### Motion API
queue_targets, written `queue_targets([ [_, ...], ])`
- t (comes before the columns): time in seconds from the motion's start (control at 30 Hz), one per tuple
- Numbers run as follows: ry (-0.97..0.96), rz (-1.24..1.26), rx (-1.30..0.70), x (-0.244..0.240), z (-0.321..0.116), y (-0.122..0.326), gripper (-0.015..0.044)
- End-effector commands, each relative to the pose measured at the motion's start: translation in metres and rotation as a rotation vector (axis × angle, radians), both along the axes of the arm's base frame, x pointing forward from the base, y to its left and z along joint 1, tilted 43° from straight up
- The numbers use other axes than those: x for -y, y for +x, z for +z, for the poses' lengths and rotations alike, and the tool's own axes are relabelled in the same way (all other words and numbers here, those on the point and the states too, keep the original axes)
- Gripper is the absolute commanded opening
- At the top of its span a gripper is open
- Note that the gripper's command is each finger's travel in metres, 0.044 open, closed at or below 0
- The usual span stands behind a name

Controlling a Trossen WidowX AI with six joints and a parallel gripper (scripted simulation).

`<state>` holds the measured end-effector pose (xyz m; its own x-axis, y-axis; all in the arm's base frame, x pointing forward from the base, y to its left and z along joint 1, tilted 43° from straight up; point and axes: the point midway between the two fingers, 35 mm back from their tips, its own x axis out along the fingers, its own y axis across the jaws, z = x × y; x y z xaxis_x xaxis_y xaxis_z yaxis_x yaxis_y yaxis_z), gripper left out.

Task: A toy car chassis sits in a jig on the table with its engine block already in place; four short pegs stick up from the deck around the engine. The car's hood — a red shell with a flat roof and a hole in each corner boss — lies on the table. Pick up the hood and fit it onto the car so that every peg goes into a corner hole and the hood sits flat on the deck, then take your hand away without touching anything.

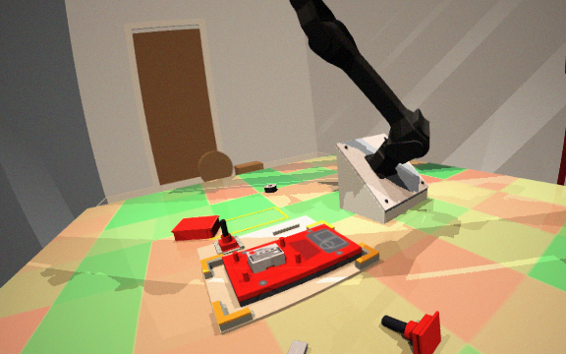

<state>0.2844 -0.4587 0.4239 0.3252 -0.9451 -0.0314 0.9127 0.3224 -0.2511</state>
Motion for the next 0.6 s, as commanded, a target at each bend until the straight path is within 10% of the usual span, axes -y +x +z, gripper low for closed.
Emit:
queue_targets([
  [0.0,-0.002,-0.002,0.0,0.0,0.001,-0.001,0.044],
  [0.57,-0.261,-0.083,0.034,-0.027,0.102,-0.092,0.044],
])
